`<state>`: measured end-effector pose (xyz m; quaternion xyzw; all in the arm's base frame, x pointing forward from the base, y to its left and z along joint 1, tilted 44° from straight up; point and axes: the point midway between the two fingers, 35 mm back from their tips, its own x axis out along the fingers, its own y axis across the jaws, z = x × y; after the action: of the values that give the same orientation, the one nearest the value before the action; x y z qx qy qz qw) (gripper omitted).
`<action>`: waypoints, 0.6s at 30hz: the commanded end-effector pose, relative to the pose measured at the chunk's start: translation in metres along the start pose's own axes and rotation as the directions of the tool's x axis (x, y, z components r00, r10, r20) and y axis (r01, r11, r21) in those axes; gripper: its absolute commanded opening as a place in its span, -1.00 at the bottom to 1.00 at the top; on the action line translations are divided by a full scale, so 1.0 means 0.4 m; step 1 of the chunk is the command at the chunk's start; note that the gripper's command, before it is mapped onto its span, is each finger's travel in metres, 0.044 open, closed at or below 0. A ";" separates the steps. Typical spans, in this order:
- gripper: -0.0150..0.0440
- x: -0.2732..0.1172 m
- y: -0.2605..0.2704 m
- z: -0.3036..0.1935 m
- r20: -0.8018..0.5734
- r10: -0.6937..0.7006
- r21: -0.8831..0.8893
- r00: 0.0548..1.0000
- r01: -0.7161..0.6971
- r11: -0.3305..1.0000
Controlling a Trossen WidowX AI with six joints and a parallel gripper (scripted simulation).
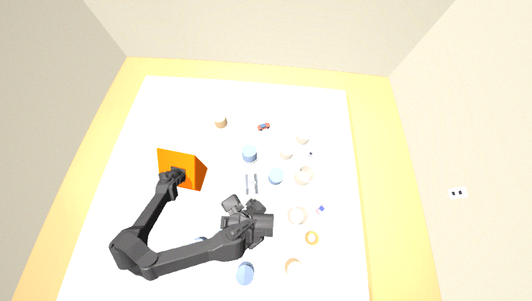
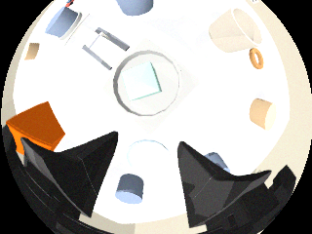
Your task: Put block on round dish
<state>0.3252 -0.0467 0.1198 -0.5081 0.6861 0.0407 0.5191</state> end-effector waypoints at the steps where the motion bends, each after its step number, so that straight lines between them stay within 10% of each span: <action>1: 0.39 -0.006 0.007 0.031 -0.011 -0.008 -0.126 1.000 0.006 0.992; 18: 0.39 -0.017 0.042 0.119 -0.037 -0.025 -0.462 0.999 0.006 0.887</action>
<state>0.3428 -0.0058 0.0951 -0.6195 0.6648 0.1863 0.3737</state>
